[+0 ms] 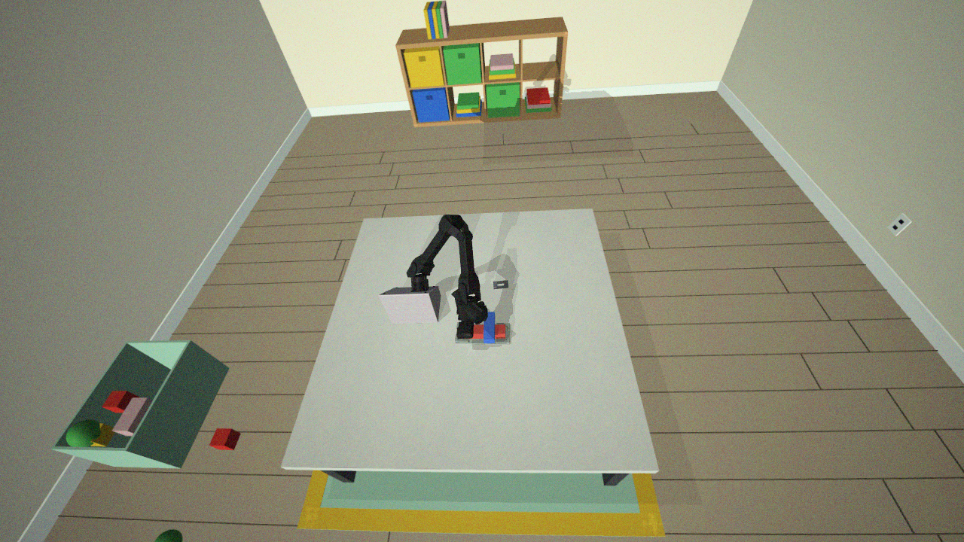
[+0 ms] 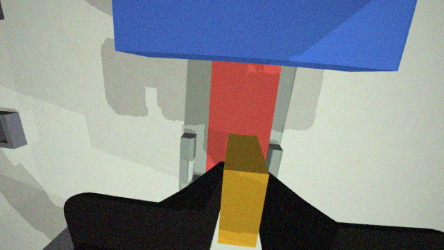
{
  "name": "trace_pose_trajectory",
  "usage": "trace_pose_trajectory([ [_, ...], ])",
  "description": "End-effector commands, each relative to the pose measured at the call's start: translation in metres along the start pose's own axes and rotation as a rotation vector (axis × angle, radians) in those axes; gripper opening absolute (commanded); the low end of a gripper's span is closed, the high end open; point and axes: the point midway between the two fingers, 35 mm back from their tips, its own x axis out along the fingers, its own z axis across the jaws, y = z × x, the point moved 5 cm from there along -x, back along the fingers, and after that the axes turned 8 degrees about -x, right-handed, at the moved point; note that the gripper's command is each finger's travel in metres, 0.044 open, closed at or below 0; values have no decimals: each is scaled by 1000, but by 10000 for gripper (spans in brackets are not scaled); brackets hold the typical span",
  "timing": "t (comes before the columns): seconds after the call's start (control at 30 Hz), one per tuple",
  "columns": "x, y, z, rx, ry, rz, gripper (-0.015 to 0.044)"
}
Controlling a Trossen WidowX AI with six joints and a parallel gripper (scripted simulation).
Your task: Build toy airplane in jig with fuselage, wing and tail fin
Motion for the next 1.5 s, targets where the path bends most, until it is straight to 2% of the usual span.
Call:
trace_pose_trajectory([
  [0.0, 5, 1, 1, 9, -7, 1, 65],
  [0.13, 3, 0, 1, 1, -4, 0, 78],
  [0.27, 3, 0, 1, 1, -4, 0, 52],
  [0.33, 3, 0, 1, 1, -4, 0, 0],
  [0.43, 3, 0, 1, 1, -4, 0, 0],
  [0.77, 3, 0, 1, 1, -4, 0, 260],
  [0.97, 0, 0, 0, 2, -4, 0, 260],
  [1.17, -86, 0, -1, 9, -3, 2, 260],
  [1.47, -89, -3, -6, 9, -3, 2, 260],
])
